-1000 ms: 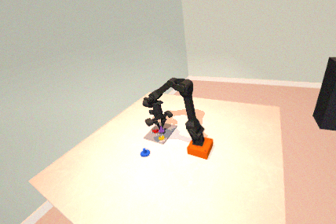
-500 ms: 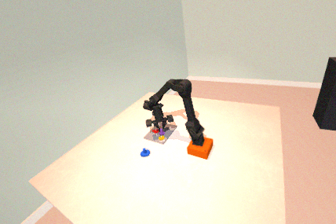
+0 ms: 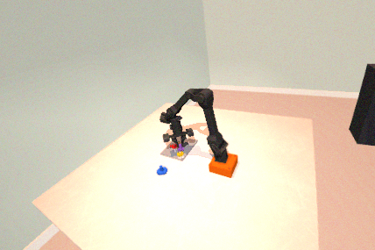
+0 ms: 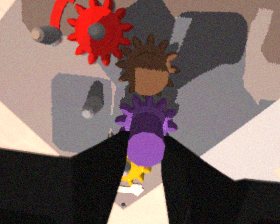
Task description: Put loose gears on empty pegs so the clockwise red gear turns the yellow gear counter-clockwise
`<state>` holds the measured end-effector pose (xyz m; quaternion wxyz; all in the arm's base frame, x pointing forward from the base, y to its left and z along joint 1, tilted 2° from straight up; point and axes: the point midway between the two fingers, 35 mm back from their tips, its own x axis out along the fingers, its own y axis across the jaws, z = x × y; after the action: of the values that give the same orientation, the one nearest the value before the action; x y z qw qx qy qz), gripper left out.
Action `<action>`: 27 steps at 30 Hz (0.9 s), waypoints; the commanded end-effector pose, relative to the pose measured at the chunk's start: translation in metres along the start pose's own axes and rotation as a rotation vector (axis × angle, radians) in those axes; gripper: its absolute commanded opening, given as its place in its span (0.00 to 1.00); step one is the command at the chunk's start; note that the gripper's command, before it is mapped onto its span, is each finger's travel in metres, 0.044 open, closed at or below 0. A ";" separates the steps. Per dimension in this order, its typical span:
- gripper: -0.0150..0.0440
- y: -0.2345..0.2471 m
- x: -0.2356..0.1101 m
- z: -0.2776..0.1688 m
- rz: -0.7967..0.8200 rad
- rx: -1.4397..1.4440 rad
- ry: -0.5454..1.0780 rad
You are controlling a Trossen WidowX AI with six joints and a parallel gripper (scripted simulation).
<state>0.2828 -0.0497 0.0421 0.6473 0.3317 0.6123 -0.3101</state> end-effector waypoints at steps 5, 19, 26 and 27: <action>0.25 0.000 0.002 -0.001 0.002 -0.185 0.003; 0.25 0.000 0.005 0.000 0.002 -0.274 0.003; 0.25 0.000 0.006 -0.001 0.002 -0.096 0.004; 0.25 0.000 0.006 -0.001 0.002 -0.068 0.004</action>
<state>0.2828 -0.0490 0.0370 0.6664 0.2916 0.6306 -0.2707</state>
